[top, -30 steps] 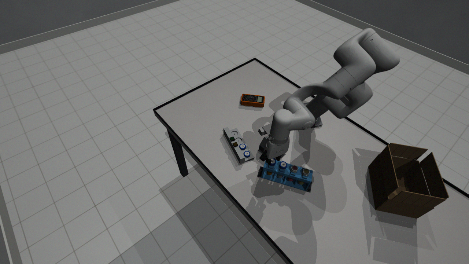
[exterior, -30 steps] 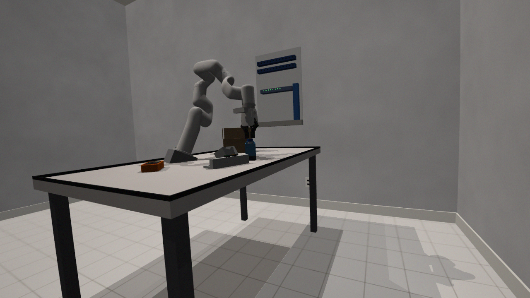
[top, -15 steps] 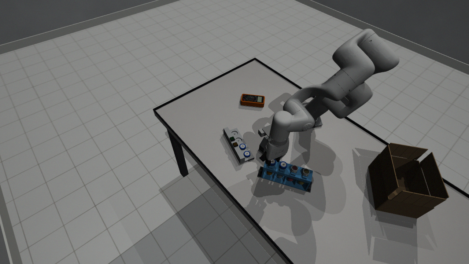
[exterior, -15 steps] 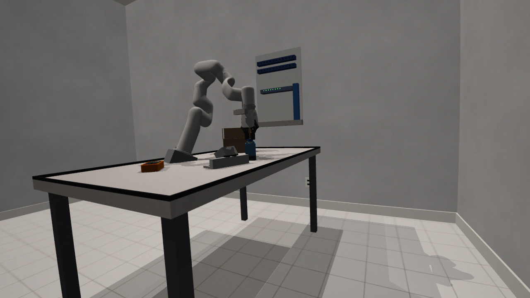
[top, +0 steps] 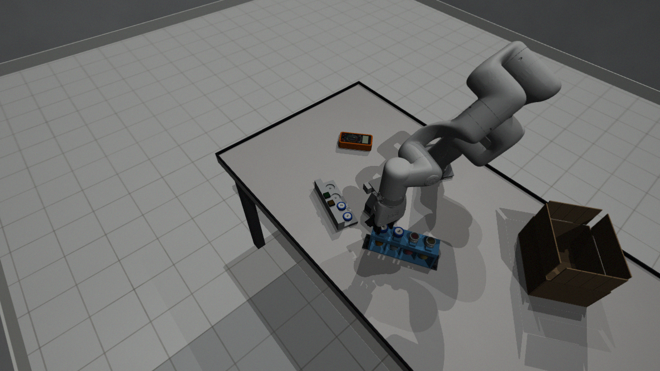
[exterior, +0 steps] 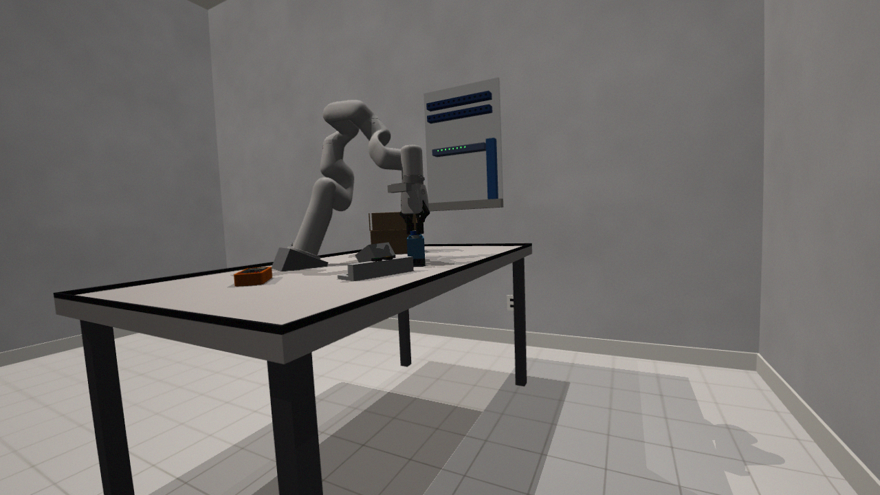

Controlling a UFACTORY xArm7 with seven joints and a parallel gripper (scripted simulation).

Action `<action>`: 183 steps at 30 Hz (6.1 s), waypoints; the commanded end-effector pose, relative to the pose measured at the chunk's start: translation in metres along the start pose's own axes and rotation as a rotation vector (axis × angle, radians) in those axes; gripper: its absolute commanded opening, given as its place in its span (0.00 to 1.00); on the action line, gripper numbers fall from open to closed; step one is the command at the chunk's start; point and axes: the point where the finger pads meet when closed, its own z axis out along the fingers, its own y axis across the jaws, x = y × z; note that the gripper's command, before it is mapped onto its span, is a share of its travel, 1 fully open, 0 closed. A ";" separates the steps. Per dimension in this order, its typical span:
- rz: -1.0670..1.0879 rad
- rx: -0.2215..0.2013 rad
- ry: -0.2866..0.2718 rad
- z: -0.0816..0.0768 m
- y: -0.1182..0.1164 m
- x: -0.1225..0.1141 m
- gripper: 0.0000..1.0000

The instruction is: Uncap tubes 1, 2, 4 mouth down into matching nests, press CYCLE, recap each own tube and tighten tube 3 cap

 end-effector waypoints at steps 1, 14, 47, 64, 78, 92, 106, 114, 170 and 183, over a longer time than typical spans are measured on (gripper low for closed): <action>0.000 0.004 -0.001 0.000 -0.002 0.000 0.46; 0.000 0.005 -0.001 0.000 -0.002 0.000 0.00; -1.250 0.005 0.002 -0.001 -0.002 0.000 0.00; -1.571 0.005 0.002 -0.001 -0.002 0.000 0.46; -1.264 0.005 0.001 -0.001 -0.002 0.000 0.46; -0.628 0.006 -0.002 -0.001 -0.002 0.000 0.46; 0.000 0.005 -0.001 -0.001 -0.002 0.000 0.46; 0.000 0.005 -0.001 -0.001 -0.002 0.000 0.00; -1.571 0.005 0.002 -0.002 -0.002 0.000 0.00; -1.571 0.005 0.002 -0.002 -0.002 0.000 0.46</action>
